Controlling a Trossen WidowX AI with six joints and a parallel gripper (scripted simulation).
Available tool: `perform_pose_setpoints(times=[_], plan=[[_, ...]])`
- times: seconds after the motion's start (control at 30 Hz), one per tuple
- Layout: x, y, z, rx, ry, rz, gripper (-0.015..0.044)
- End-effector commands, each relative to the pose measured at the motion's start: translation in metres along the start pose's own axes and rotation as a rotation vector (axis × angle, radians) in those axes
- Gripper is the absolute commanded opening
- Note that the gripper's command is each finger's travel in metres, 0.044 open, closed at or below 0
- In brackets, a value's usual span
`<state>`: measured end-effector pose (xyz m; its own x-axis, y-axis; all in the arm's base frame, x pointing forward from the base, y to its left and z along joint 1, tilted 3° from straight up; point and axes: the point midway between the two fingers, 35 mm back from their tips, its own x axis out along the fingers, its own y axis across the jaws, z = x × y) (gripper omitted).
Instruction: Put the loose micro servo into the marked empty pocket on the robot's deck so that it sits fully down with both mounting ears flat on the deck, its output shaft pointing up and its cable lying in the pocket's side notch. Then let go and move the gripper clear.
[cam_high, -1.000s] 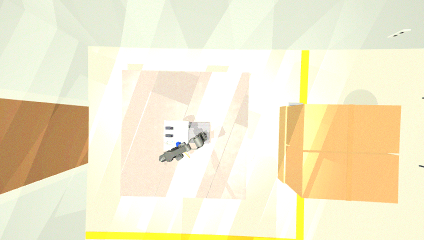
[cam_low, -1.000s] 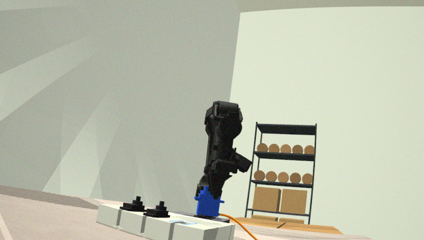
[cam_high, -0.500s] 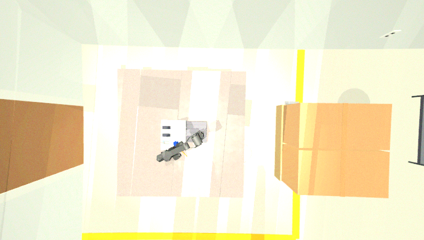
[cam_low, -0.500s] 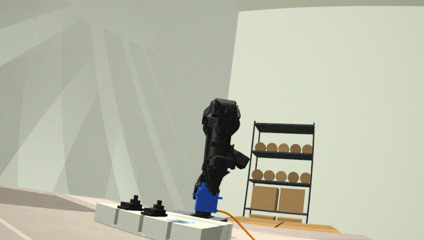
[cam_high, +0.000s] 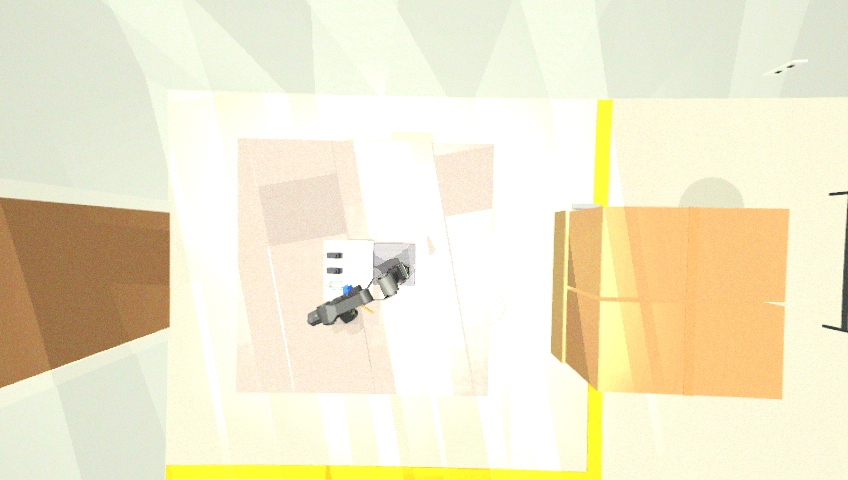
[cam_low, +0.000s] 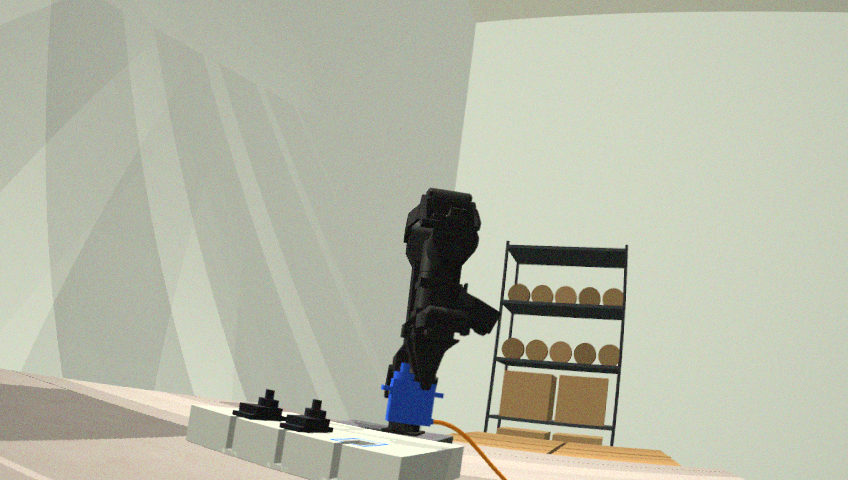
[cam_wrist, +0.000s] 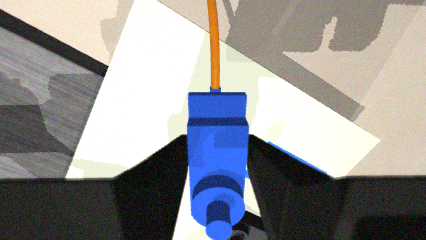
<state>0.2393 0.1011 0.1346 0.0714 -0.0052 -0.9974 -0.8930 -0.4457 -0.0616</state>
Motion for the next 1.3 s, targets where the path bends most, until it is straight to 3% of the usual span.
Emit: perform_pose_setpoints(times=[0.0, 0.43, 1.27], plan=[[-0.002, -0.001, -0.005, -0.001, -0.001, -0.008, 0.0], [-0.002, 0.013, -0.03, 0.056, 0.002, -0.007, 0.0], [-0.002, 0.013, -0.03, 0.907, -0.001, -0.008, 0.0]])
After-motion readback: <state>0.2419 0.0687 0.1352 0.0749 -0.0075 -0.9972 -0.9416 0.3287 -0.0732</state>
